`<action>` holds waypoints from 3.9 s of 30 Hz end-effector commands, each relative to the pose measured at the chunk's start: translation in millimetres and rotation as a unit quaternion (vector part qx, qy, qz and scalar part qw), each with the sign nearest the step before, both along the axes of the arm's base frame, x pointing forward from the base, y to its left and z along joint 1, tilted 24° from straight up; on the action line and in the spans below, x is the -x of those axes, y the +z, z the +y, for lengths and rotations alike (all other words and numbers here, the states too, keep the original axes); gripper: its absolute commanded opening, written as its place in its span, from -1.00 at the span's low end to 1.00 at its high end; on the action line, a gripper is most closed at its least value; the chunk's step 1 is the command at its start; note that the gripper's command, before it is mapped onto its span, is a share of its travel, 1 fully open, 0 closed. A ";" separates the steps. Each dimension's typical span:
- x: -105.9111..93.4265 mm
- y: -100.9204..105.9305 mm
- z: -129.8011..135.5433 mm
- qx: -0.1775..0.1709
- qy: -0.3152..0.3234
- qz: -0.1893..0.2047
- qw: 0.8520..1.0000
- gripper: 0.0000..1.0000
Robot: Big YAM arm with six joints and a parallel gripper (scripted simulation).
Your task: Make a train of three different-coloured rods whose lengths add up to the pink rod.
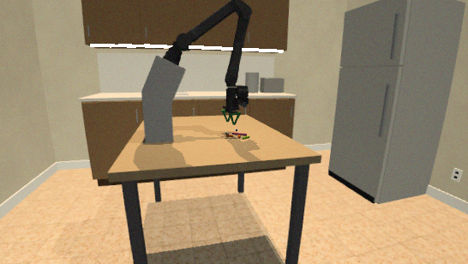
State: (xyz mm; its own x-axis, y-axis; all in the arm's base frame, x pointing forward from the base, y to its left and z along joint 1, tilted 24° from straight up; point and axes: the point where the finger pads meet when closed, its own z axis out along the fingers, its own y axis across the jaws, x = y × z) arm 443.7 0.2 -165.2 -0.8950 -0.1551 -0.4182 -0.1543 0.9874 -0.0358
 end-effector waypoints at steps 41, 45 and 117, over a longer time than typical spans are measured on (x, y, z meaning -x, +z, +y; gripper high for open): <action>-49.4 34.6 69.8 0.163 0.355 -0.023 0.920 1.00; -52.7 36.5 77.7 0.177 0.388 -0.024 0.904 1.00; -64.9 12.6 82.7 0.207 0.449 -0.019 0.869 -0.53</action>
State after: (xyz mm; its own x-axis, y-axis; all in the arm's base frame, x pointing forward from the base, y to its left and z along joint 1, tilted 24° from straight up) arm 502.3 89.4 -149.1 -0.3229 -0.9283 -0.1845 -0.8523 0.3700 -0.3698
